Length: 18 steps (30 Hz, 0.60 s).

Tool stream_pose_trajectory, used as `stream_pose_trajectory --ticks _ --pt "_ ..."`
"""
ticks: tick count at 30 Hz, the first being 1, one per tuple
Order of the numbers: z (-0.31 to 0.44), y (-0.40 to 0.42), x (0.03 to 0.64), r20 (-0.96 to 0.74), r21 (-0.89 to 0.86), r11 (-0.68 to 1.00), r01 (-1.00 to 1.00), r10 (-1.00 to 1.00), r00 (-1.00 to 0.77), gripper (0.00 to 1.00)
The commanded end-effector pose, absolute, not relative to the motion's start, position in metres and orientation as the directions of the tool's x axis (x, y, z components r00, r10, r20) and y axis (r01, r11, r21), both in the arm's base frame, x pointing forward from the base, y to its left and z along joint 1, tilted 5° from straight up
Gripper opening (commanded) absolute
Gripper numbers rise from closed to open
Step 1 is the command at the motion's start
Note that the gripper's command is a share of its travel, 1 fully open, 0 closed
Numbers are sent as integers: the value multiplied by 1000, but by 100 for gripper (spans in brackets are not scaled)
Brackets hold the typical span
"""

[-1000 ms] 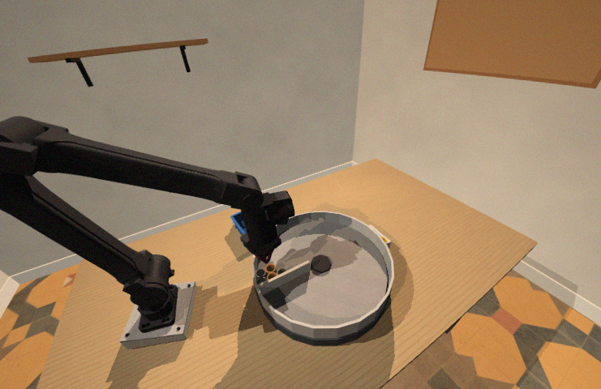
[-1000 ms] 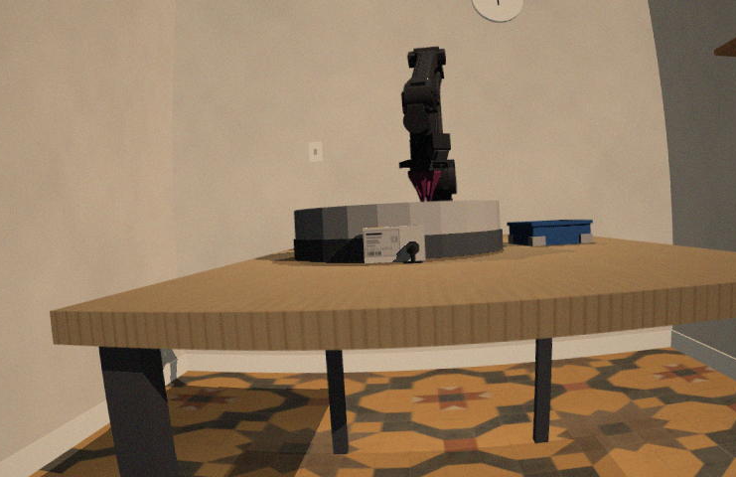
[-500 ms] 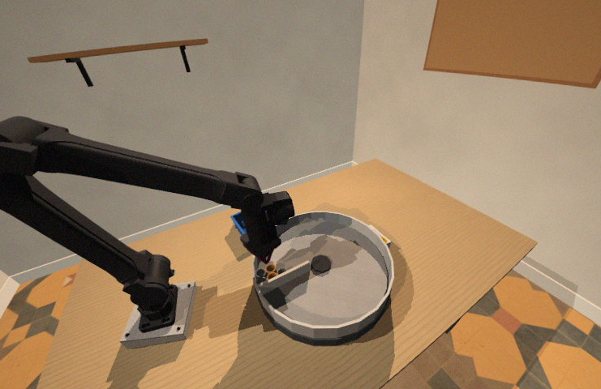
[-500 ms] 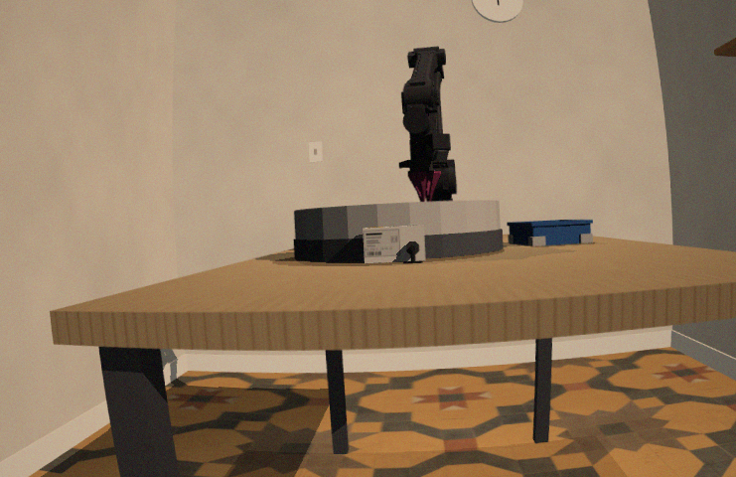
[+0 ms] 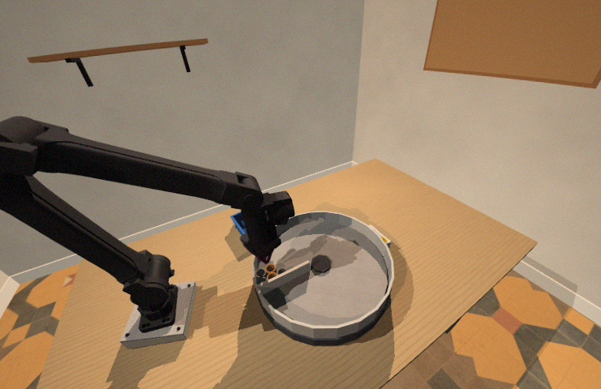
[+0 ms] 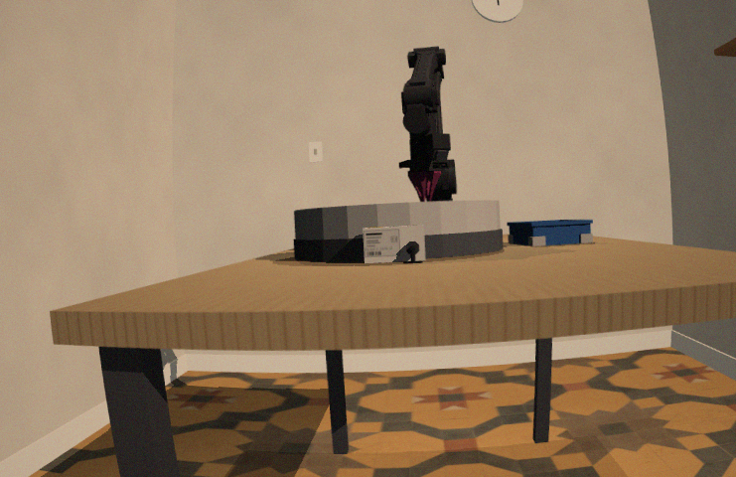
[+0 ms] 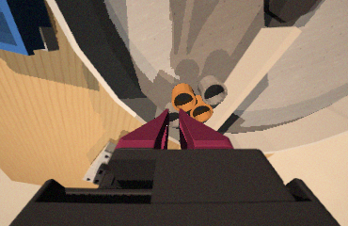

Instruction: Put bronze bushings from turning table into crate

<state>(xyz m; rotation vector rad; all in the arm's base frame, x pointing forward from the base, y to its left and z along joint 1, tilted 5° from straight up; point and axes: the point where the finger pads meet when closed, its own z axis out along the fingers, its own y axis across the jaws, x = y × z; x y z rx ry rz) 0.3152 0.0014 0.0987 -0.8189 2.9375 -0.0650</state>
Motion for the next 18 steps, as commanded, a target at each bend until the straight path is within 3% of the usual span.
stream_pose_trajectory --ticks 1,18 --pt "100 -2 314 -77 -63 854 -517 -520 -850 12" --pt "111 -1 328 -92 -72 853 -516 -521 -849 12"
